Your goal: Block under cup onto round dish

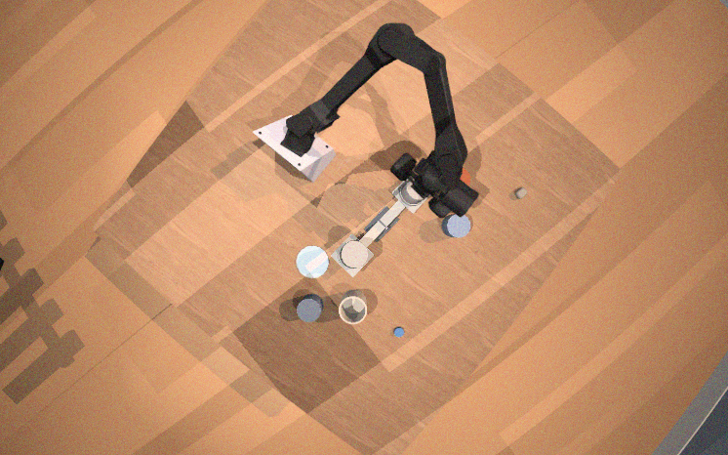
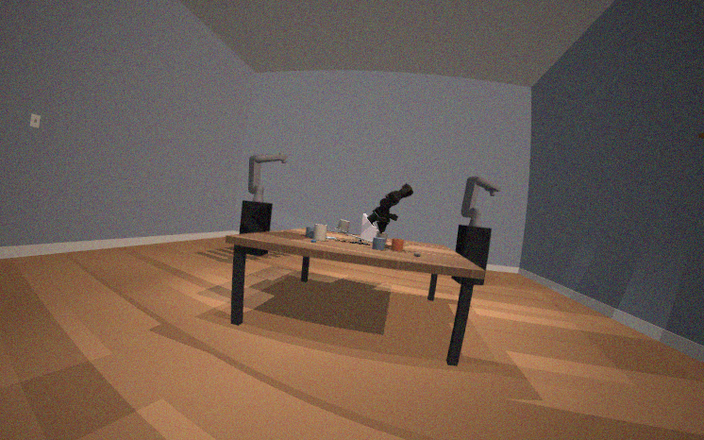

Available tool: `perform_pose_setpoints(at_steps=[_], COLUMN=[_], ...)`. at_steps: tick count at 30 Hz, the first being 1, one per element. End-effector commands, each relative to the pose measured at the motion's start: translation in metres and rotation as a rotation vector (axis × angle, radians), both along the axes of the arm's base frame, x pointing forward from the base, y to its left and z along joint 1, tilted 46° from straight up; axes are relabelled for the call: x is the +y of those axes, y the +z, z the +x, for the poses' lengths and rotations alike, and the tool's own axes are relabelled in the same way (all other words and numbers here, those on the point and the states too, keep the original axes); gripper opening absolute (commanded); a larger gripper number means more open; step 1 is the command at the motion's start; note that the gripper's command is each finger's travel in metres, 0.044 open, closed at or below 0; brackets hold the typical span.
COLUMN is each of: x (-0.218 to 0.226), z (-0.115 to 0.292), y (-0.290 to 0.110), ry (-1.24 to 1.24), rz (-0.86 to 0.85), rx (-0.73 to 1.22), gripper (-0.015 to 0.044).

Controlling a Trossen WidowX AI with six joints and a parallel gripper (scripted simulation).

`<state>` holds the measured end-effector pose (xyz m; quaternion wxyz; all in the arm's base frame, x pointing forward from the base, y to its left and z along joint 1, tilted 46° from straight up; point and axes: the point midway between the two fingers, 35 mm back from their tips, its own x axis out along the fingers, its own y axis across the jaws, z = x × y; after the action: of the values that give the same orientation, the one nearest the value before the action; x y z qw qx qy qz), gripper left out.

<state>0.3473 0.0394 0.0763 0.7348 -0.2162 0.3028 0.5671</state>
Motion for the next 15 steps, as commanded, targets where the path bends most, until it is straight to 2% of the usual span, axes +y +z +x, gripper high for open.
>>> perform_pose_setpoints(at_steps=[1,15], x=[0.006,0.023], z=[-0.001,0.001], y=[-0.009,-0.024], ry=[0.002,0.002], rz=[0.001,0.004], rx=[0.015,0.015], gripper=[0.0440,0.0440])
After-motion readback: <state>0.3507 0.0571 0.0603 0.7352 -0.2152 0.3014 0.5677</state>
